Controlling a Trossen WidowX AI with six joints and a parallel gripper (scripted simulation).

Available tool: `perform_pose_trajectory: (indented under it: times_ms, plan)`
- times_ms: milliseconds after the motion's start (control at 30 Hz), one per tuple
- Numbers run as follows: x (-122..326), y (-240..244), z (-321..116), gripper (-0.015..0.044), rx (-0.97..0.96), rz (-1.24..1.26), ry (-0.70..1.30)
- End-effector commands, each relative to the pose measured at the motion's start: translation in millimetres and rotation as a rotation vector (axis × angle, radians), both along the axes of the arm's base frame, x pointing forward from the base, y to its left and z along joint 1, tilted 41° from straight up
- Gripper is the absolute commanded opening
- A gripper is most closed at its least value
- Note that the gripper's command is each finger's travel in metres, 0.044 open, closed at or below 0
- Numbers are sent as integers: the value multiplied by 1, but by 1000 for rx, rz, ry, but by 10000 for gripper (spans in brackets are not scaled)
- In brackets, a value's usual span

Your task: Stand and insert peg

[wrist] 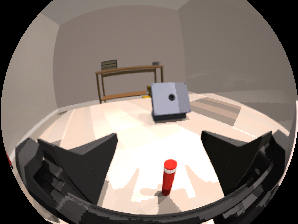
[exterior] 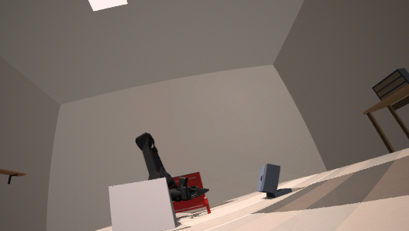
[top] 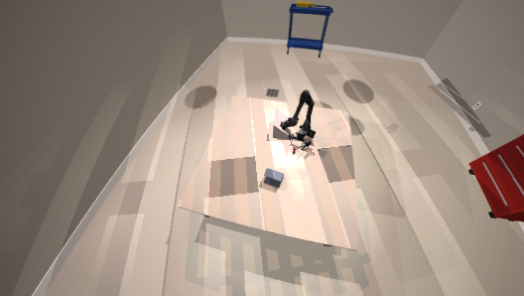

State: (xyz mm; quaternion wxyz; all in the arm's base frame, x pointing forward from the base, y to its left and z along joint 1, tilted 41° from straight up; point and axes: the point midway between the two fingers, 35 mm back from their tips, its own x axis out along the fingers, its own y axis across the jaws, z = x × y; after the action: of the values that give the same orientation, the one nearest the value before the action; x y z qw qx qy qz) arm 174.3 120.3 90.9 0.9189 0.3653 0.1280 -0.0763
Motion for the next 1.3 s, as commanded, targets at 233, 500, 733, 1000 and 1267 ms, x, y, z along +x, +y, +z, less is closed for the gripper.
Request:
perform_pose_trajectory:
  times_ms: [233,500,733,1000,1267]
  plan:
    - [10,-42,53,440,17,14,10]
    - [0,-82,82,440,1,37,-64]
    - [-3,-89,86,440,-24,48,-72]
    - [1,-80,74,440,-205,146,98]
    - [2,-73,57,440,-343,262,302]
